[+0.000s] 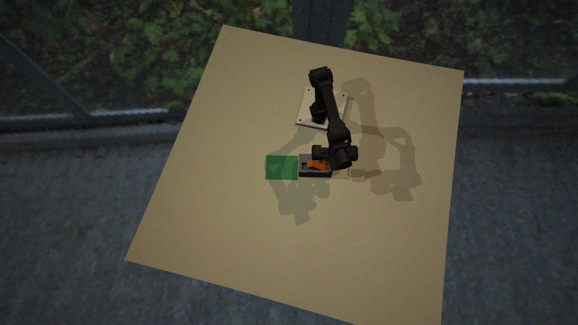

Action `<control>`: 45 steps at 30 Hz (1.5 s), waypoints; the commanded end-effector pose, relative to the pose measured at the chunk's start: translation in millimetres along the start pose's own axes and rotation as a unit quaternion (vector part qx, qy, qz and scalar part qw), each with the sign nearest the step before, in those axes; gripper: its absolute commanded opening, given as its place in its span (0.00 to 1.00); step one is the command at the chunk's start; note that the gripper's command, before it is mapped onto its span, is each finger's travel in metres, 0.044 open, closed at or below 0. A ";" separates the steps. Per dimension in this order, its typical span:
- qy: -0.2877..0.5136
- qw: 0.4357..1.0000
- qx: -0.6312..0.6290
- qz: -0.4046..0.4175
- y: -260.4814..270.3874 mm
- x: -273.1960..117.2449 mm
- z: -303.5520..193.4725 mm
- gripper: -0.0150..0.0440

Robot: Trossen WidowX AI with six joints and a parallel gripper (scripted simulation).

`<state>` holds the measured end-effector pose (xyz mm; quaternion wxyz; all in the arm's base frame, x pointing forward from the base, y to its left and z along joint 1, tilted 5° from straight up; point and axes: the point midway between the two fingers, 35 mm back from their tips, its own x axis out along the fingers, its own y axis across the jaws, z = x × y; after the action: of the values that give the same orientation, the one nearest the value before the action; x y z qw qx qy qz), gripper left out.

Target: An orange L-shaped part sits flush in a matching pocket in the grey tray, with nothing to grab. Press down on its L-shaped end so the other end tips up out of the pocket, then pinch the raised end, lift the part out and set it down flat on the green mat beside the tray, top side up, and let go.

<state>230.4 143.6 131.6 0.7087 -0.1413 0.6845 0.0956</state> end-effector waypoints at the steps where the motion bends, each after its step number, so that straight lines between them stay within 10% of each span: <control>1: 0.004 1.000 -0.001 -0.002 -4.6 -22.3 -4.4 0.56; 31: 0.001 1.000 0.011 0.000 -4.3 -18.6 -2.9 0.60; 38: 0.001 0.956 0.294 -0.002 -32.4 -20.2 3.3 0.73; 45: -0.001 0.764 0.645 -0.006 -72.8 -22.5 6.8 0.73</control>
<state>245.7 110.9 154.3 0.7134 0.1153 0.6742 -0.1522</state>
